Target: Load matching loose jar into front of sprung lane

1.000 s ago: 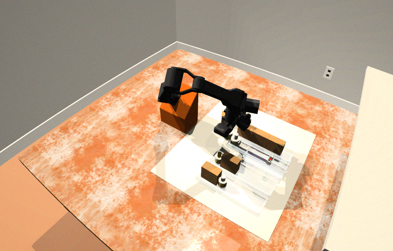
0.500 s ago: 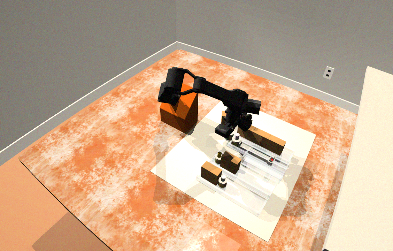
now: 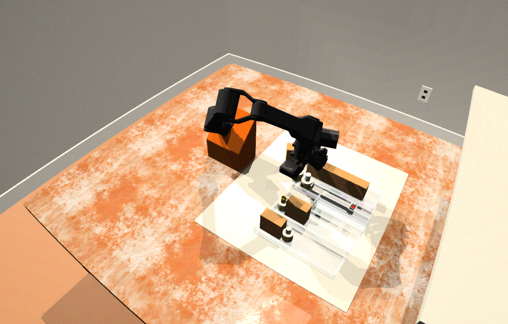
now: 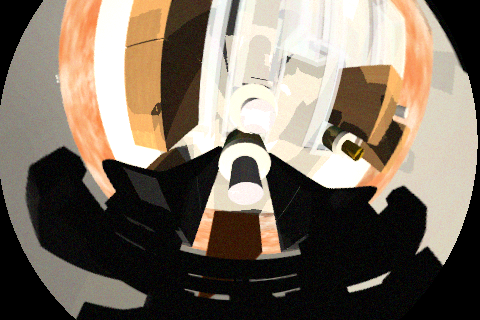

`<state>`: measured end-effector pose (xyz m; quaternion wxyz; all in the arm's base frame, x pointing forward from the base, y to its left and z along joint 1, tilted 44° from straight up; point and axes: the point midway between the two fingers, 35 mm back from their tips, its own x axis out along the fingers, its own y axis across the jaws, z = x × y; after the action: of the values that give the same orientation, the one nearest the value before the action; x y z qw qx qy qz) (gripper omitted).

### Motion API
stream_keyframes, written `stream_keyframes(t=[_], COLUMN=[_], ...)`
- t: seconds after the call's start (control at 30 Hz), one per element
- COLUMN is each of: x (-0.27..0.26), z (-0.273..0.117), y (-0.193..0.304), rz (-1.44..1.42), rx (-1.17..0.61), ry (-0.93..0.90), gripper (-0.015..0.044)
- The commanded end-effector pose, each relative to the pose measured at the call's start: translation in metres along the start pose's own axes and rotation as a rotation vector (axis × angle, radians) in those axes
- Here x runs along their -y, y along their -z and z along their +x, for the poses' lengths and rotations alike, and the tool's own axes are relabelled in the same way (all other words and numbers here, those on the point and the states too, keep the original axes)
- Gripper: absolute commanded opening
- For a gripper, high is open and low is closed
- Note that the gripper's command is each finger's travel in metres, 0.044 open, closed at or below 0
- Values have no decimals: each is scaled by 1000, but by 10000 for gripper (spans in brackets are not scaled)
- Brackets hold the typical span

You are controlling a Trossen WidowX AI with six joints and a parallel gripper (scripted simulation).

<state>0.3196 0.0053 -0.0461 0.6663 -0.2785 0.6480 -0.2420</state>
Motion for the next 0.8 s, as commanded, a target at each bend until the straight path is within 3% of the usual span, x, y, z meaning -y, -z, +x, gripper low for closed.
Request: stream_keyframes(t=[0.0, 0.77], x=[1, 2], z=[-3, -5], y=[-11, -20], rz=[11, 11], rx=[24, 24], ry=[2, 2], gripper=[0, 0])
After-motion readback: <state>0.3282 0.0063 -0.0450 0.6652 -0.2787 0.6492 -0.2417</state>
